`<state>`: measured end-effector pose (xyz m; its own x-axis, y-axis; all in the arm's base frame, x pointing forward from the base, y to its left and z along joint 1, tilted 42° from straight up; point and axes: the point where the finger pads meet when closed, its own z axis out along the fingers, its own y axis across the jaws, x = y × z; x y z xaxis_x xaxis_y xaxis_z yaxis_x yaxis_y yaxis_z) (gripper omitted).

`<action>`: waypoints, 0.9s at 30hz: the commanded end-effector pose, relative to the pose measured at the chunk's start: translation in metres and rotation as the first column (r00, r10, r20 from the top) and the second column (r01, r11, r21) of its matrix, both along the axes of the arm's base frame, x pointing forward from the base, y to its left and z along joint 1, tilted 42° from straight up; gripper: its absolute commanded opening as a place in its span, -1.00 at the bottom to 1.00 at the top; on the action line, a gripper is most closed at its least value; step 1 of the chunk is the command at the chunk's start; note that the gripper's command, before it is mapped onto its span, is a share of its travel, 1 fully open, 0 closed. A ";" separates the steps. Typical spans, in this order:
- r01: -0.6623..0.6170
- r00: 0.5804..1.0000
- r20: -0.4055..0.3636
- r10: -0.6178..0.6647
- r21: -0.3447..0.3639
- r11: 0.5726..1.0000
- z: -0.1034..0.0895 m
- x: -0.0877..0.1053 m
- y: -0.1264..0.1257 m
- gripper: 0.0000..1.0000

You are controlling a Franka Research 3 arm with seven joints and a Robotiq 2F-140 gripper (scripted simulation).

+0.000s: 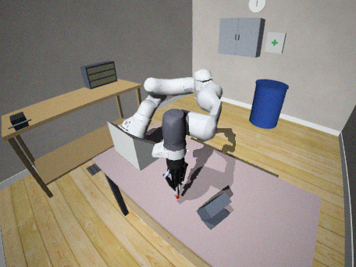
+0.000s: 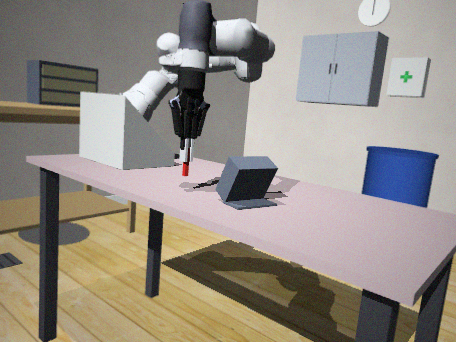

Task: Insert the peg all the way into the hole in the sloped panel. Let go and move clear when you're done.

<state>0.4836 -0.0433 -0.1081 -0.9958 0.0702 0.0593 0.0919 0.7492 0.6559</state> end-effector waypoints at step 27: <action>-0.074 0.991 0.095 0.090 -0.160 0.984 0.064 0.020 -0.057 -1.00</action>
